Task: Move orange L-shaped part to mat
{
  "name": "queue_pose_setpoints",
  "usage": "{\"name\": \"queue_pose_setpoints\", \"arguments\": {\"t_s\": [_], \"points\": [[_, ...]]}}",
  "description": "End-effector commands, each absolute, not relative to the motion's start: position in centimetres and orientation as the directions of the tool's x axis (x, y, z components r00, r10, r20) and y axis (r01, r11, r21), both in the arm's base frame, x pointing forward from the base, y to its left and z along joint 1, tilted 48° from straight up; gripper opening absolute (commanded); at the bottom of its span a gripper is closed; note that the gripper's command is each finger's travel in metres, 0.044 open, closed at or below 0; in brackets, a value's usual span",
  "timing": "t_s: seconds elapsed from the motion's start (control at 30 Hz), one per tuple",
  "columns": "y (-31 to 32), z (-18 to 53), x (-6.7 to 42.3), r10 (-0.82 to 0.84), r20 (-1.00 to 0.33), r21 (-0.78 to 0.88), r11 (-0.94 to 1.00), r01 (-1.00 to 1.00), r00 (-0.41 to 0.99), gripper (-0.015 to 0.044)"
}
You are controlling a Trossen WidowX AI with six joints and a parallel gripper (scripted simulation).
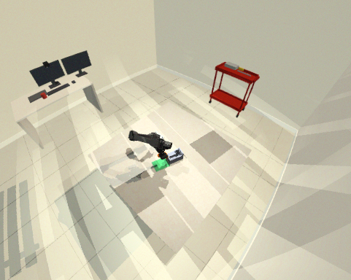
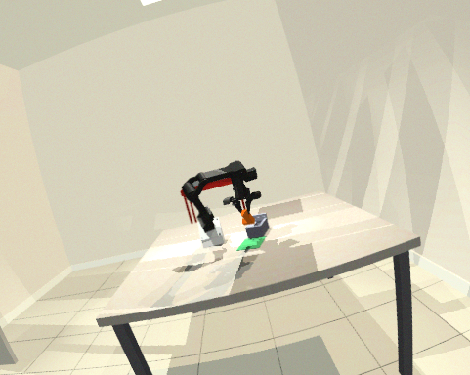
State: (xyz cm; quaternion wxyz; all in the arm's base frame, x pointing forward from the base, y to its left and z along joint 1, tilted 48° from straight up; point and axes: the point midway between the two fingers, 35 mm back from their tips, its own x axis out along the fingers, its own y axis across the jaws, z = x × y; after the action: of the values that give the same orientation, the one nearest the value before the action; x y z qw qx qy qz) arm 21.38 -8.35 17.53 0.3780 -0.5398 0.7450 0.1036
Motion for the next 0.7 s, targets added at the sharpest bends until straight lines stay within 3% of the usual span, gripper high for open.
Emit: {"name": "queue_pose_setpoints", "arguments": {"t_s": [0.0, 0.67], "points": [[-9.1, 18.4, 20.4, -0.728, -0.672, -0.25, 0.394, -0.884, -0.135, 0.0], [-11.0, 17.7, 19.4, -0.728, -0.672, -0.251, 0.394, -0.884, -0.134, 0.0]]}}
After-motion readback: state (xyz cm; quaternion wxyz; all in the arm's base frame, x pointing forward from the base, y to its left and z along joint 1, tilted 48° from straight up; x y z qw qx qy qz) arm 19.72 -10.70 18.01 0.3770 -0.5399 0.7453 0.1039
